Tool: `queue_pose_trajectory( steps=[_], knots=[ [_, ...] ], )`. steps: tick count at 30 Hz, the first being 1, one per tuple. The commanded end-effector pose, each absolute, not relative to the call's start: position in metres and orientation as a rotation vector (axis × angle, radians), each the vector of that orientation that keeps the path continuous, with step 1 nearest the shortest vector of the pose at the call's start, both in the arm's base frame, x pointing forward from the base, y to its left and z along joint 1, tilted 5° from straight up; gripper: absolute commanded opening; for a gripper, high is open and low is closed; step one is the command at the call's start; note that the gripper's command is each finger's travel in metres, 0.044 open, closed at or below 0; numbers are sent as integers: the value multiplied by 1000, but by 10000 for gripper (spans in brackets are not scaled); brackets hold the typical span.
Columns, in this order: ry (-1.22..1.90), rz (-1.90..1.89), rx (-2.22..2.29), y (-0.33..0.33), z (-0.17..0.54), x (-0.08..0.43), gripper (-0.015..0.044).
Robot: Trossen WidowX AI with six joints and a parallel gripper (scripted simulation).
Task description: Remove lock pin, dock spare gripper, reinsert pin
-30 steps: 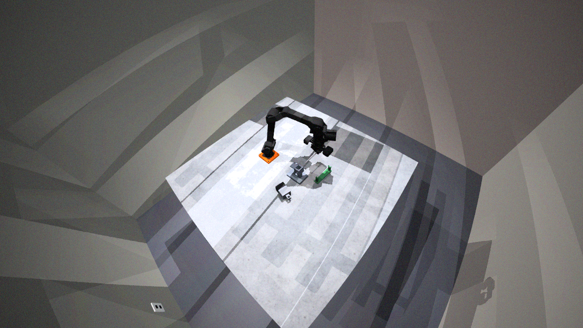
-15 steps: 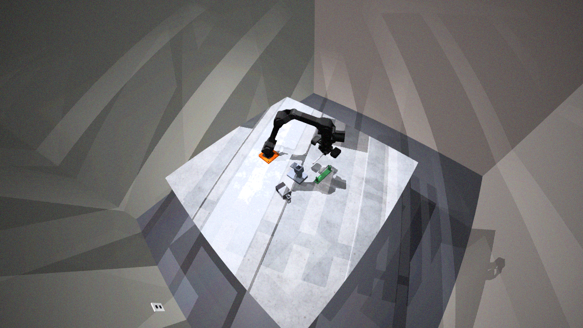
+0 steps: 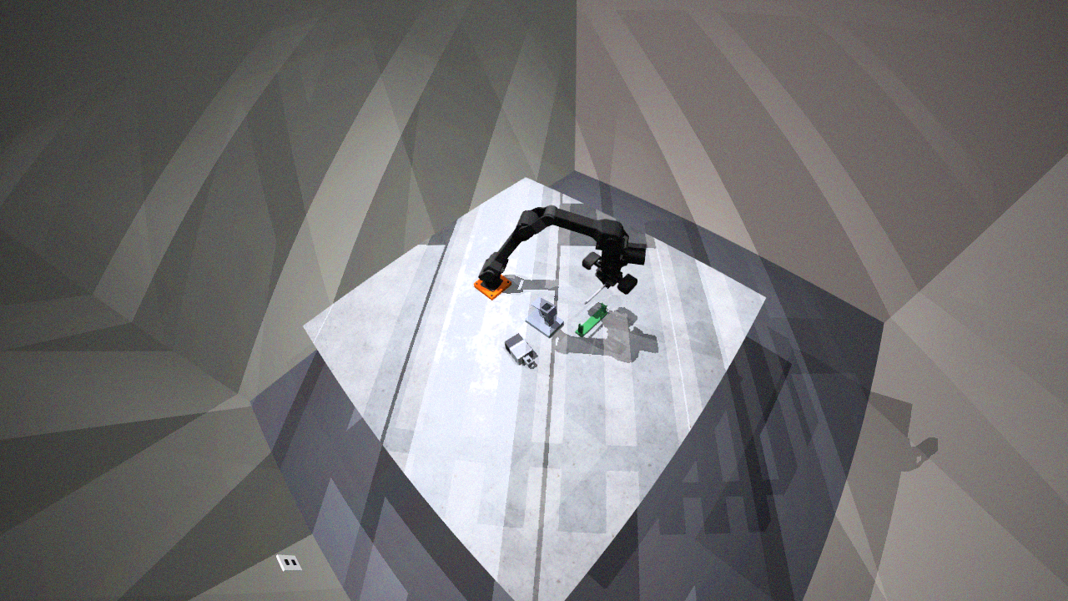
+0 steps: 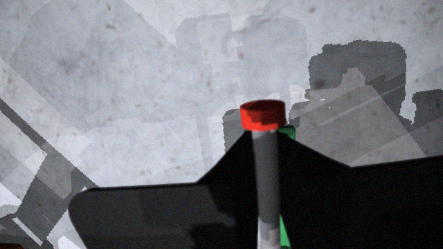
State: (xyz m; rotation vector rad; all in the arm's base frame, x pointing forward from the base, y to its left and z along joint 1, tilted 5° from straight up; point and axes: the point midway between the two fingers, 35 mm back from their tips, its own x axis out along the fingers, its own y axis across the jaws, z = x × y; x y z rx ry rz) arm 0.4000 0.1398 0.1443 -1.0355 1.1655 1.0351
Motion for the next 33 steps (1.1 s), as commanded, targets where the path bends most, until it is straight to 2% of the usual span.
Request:
queue_pose_trajectory(
  steps=[1, 33],
  knots=[
    [1168, 1029, -1027, 141, 145, 408, 0],
    [1163, 1020, -1026, 141, 107, 422, 0]
  ],
)
